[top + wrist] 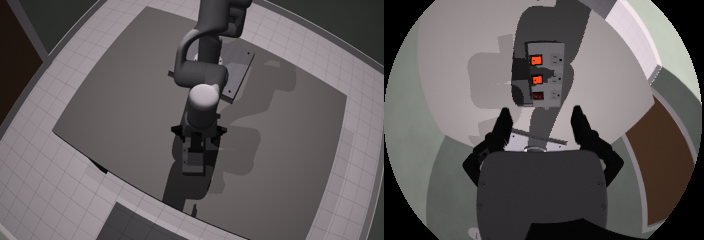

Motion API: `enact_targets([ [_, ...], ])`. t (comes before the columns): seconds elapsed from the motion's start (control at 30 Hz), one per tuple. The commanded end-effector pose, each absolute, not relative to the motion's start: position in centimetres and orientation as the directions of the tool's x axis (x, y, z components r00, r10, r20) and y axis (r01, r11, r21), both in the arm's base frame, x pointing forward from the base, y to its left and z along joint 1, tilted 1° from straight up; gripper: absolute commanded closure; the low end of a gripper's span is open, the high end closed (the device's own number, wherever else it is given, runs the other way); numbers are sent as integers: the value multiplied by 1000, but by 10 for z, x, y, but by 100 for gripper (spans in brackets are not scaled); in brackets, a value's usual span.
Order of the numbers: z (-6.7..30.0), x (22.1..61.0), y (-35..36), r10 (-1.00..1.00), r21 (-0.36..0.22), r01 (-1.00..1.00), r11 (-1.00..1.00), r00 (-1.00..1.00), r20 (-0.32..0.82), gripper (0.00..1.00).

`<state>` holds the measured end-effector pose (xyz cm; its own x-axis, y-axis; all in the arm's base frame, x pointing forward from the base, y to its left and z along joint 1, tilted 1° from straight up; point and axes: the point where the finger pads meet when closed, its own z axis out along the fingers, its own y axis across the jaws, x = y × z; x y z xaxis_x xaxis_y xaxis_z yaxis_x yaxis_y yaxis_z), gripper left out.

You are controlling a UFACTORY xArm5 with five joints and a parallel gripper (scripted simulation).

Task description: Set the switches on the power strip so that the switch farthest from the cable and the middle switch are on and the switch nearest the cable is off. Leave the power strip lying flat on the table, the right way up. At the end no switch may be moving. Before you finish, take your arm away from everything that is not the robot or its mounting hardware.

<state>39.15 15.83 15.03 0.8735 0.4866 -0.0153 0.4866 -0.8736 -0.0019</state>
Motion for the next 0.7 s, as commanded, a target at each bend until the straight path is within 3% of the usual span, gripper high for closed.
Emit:
enact_targets([
  [0.0, 169, 392, 158, 487, -2, 487, -874, 874, -15, 0],
  [0.67, 182, 392, 158, 487, -2, 487, -874, 874, -15, 0],
])
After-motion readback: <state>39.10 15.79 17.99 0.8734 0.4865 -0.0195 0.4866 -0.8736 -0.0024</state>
